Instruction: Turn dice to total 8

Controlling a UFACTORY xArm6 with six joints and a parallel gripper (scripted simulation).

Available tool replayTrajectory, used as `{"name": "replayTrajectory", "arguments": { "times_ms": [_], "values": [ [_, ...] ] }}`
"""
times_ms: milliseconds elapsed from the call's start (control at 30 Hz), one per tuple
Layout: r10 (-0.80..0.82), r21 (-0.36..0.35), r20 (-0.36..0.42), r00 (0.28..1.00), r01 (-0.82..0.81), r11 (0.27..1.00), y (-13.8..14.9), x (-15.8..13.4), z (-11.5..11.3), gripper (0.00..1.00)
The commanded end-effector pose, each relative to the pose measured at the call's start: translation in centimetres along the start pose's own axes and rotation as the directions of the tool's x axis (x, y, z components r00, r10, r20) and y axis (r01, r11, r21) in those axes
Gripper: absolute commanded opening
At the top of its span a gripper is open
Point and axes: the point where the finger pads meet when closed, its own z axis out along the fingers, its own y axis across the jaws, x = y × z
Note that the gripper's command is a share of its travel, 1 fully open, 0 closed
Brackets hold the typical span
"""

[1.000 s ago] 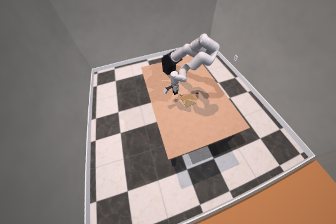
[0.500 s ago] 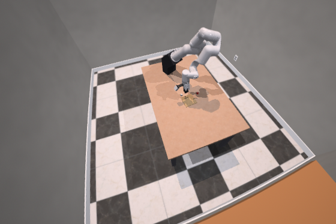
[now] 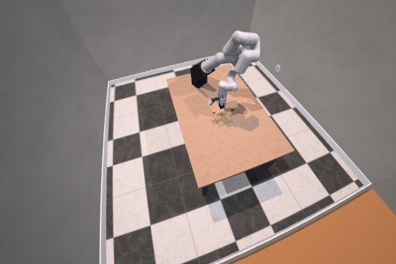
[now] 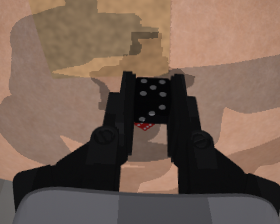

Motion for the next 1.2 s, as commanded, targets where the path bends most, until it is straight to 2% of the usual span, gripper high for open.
{"name": "replayTrajectory", "arguments": {
  "times_ms": [0, 233, 500, 567, 900, 1167],
  "values": [
    [-0.001, 0.001, 0.000, 1.000, 0.001, 1.000, -0.1, 0.0, 0.0, 0.15],
    [-0.002, -0.001, -0.001, 1.000, 0.002, 1.000, -0.1, 0.0, 1.0, 0.15],
    [-0.002, -0.001, -0.001, 1.000, 0.002, 1.000, -0.1, -0.1, 3.9, 0.15],
    [-0.002, -0.001, -0.001, 1.000, 0.002, 1.000, -0.1, -0.1, 3.9, 0.15],
    [-0.002, -0.001, -0.001, 1.000, 0.002, 1.000, -0.2, -0.1, 8.6, 0.15],
    [-0.002, -0.001, -0.001, 1.000, 0.002, 1.000, -0.2, -0.1, 9.5, 0.15]
  ]
}}
